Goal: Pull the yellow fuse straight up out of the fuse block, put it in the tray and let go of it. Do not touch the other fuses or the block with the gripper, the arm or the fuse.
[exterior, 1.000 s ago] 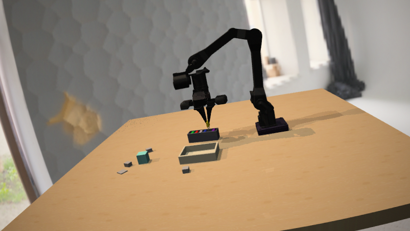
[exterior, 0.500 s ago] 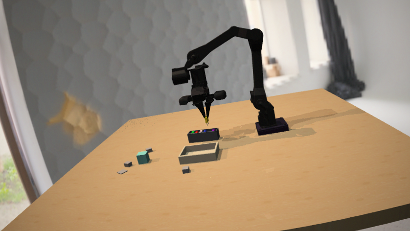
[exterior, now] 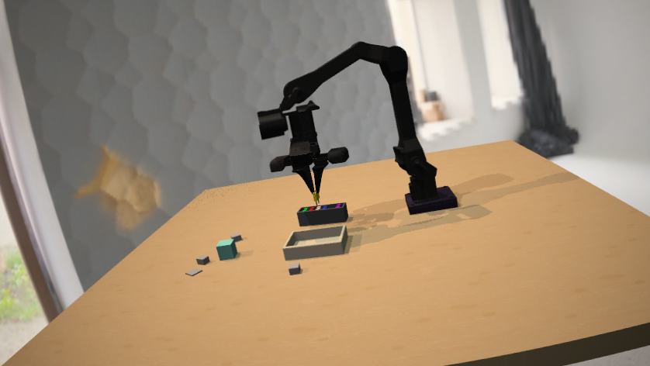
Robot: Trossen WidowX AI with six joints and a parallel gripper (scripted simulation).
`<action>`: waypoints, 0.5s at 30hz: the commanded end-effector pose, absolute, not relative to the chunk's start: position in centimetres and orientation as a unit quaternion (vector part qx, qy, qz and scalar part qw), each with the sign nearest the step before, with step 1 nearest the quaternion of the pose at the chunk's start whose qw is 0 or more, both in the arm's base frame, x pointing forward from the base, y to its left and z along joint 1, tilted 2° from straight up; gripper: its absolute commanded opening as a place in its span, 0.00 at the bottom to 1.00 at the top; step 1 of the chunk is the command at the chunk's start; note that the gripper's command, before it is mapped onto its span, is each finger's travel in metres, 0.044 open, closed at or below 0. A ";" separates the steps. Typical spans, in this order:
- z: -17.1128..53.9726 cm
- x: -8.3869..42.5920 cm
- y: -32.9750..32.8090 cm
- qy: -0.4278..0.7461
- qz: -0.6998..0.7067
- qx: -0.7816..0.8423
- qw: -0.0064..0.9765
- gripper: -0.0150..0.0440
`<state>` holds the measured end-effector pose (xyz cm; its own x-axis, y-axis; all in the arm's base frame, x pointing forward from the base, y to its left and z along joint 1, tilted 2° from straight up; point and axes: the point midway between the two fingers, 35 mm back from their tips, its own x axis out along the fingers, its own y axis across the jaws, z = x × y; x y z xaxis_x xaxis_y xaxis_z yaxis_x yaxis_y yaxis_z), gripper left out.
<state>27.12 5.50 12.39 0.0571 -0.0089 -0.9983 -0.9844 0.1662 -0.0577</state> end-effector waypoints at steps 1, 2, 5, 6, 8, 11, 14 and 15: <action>12.4 27.6 7.8 0.528 0.441 -0.471 0.552 0.25; 12.4 27.7 8.3 0.528 0.441 -0.471 0.553 0.25; 12.4 27.9 10.0 0.527 0.441 -0.471 0.553 0.25; 12.4 28.0 10.5 0.527 0.441 -0.471 0.553 0.25; 12.3 28.1 11.7 0.527 0.441 -0.471 0.553 0.25; 12.3 28.1 13.4 0.527 0.442 -0.470 0.554 0.25; 12.2 28.0 15.2 0.526 0.442 -0.470 0.554 0.25; 12.2 27.9 15.7 0.526 0.442 -0.470 0.554 0.25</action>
